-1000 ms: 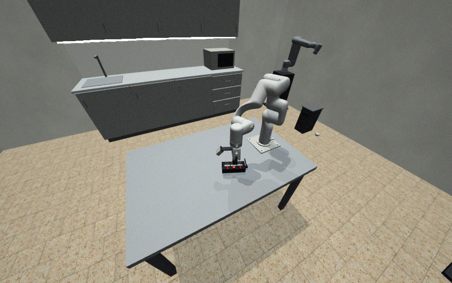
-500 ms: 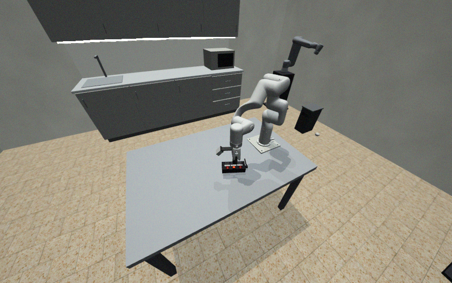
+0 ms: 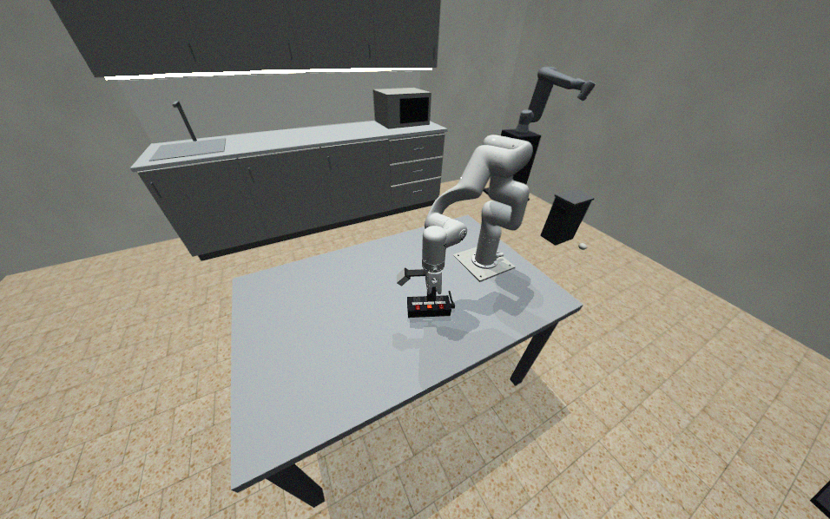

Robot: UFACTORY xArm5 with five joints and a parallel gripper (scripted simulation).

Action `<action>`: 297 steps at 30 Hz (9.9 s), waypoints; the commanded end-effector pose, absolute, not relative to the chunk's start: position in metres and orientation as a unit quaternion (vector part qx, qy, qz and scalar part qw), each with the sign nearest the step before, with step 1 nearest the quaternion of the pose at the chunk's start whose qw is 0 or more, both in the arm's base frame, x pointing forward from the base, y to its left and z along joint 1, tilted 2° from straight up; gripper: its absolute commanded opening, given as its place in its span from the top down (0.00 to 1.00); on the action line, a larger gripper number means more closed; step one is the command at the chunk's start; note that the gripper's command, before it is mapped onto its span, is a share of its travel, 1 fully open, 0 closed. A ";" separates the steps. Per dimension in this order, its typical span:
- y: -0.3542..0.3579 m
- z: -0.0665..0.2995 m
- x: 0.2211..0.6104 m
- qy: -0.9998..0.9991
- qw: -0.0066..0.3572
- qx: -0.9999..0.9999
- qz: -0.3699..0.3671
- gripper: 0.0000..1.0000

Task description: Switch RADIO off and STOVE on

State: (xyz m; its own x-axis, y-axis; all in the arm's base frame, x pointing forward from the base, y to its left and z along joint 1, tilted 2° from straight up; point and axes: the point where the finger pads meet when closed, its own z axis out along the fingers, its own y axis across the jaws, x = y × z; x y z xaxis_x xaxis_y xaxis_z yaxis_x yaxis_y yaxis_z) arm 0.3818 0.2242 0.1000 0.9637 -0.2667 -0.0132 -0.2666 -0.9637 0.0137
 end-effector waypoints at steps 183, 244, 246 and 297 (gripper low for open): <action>0.224 0.058 0.383 -0.135 0.005 0.991 -0.007 1.00; 0.224 0.058 0.383 -0.135 0.005 0.991 -0.007 1.00; 0.224 0.058 0.383 -0.135 0.005 0.991 -0.007 1.00; 0.225 0.049 0.383 -0.135 0.005 0.991 -0.007 1.00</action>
State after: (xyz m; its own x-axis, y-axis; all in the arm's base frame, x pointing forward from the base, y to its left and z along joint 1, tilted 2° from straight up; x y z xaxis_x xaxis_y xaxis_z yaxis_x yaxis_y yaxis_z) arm 0.3826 0.2250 0.0496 0.9637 -0.2669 -0.0118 -0.2667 -0.9637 0.0122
